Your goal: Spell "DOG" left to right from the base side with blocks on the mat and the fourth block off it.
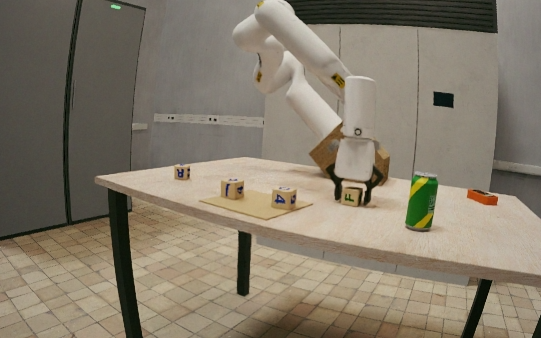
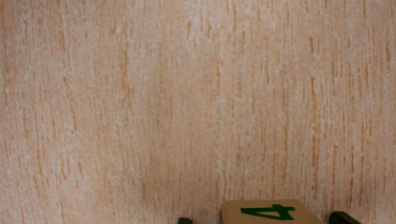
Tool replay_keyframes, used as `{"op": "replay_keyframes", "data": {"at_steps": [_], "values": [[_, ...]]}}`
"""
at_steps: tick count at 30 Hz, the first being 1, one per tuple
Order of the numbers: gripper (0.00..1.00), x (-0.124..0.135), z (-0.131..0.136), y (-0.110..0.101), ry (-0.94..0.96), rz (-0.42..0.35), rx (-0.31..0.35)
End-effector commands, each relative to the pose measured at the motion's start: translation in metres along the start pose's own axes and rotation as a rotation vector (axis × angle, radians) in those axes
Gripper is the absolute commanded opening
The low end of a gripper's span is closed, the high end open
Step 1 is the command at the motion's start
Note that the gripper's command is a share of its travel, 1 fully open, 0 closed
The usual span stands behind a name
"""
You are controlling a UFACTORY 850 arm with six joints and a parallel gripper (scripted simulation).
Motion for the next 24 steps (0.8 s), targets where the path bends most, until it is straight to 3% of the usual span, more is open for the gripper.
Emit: {"op": "replay_keyframes", "data": {"at_steps": [1,2,3,19,20,24], "values": [[0.87,0.0008,0.0002,-0.0008,0.001,-0.001,0.001],[0.87,0.0008,0.0002,-0.0008,0.001,-0.001,0.001],[0.65,0.0008,0.0002,-0.0008,0.001,-0.001,0.001],[0.65,0.0008,0.0002,-0.0008,0.001,-0.001,0.001],[0.44,0.0008,0.0002,-0.0008,0.001,-0.001,0.001],[0.44,0.0008,0.0002,-0.0008,0.001,-0.001,0.001]]}}
Point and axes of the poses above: the point where the finger pads meet when closed, its own y axis out along the fingers, its own z axis across the jaws, x = y × z, the point moved 1 cm from there along -y, back along the fingers, and after that the axes turned 11 degrees about -y, right-handed, at the moved point
